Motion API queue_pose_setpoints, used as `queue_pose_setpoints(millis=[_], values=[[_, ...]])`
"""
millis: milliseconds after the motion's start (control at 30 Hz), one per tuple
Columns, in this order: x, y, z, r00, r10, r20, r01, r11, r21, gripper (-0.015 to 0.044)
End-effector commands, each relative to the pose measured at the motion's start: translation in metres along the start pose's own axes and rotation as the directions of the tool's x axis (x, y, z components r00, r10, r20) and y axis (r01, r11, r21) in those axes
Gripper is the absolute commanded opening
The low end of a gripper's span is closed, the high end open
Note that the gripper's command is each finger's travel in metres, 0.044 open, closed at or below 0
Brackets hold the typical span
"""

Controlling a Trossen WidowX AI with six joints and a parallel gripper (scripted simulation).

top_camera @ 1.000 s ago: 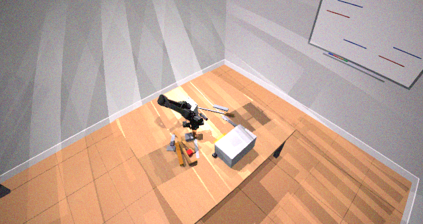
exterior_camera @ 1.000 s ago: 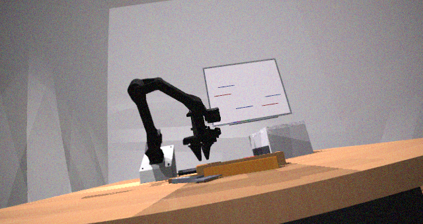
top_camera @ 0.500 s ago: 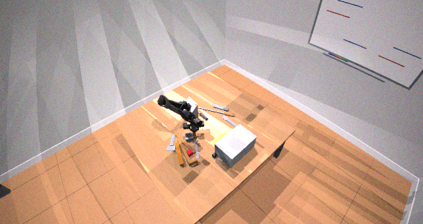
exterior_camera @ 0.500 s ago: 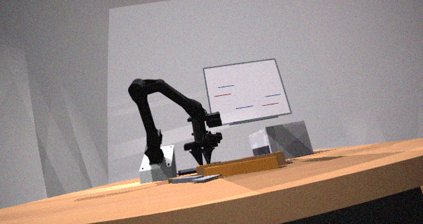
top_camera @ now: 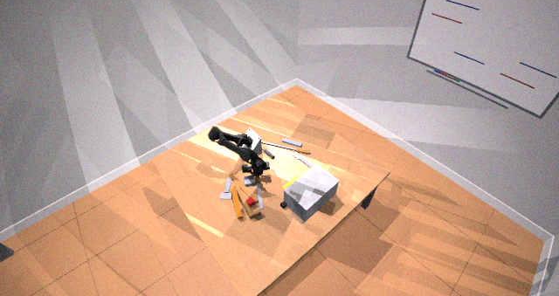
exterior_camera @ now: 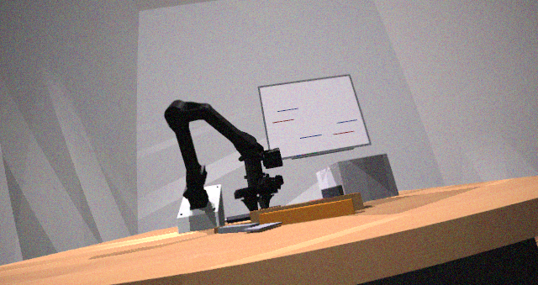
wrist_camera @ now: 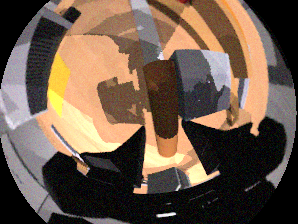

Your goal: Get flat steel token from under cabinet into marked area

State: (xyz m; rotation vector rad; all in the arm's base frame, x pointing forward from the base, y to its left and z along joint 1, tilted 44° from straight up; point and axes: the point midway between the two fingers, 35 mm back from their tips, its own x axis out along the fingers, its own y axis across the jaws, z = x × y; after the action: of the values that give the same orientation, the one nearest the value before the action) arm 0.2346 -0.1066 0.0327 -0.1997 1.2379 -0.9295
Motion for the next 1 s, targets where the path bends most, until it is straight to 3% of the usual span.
queue_pose_setpoints(millis=[0,33,167,467,600,967], values=[[0.0041,-0.0005,-0.004,1.0,-0.01,-0.008,0.009,1.0,-0.013,0.027],[0.0041,-0.0005,-0.004,1.0,-0.01,-0.008,0.009,1.0,-0.013,0.027],[0.0011,0.0,-0.0004,1.0,-0.001,-0.001,0.001,1.0,-0.001,0.0165],[0.0011,0.0,-0.0004,1.0,-0.001,-0.001,0.001,1.0,-0.001,0.0105],[0.0011,0.0,-0.0004,1.0,-0.001,-0.001,0.001,1.0,-0.001,0.0],[0.0002,0.0015,-0.0023,1.0,-0.003,-0.003,0.003,0.999,-0.048,0.0]])
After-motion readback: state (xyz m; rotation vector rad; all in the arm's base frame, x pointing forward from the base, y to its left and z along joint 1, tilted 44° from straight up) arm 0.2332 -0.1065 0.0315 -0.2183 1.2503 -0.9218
